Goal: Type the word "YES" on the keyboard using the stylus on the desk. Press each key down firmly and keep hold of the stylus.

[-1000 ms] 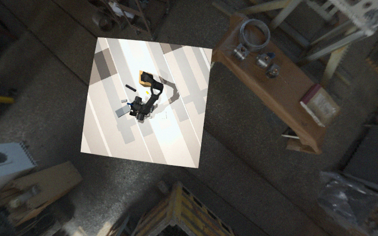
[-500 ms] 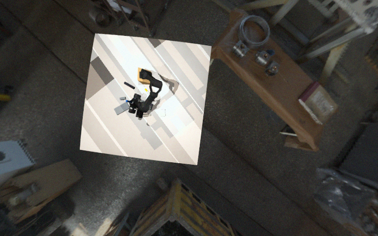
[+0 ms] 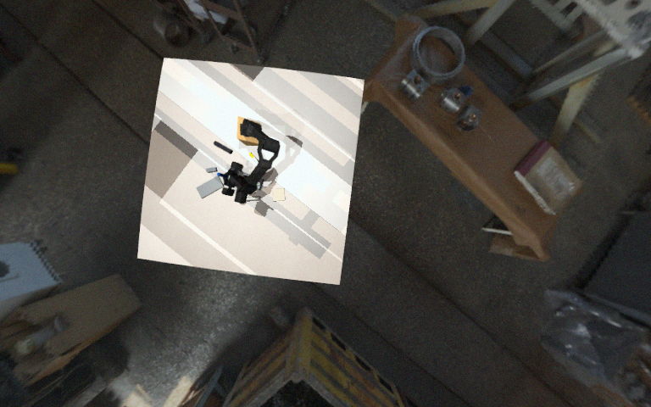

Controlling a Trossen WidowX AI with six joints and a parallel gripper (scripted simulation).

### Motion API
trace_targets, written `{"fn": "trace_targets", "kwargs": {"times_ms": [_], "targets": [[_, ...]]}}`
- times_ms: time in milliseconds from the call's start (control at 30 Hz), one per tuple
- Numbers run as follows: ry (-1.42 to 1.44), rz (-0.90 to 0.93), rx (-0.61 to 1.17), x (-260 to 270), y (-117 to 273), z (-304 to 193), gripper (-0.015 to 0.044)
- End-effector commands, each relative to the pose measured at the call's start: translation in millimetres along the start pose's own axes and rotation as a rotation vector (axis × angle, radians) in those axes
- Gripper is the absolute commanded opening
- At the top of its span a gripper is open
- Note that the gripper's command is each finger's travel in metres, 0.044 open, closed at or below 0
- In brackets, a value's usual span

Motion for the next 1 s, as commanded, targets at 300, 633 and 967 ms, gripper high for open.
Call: {"fn": "trace_targets", "kwargs": {"times_ms": [300, 633, 967], "targets": [[-0.005, 0.003, -0.001, 1.6, -4.1, 5.0, 0.0081], [-0.005, 0.003, -0.001, 2.2, -5.3, 7.2, 0.0081], [-0.005, 0.004, -0.002, 3.1, -7.4, 10.6, 0.0081]]}}
Point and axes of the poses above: the point midway between the two fingers, 35 mm back from their tips, its own y axis back along the fingers, its own x axis across the jaws, z = x × y, the point moved 6 cm from there along y, back along the fingers, and after that the axes turned 15 degrees about -y, right-handed, at the moved point
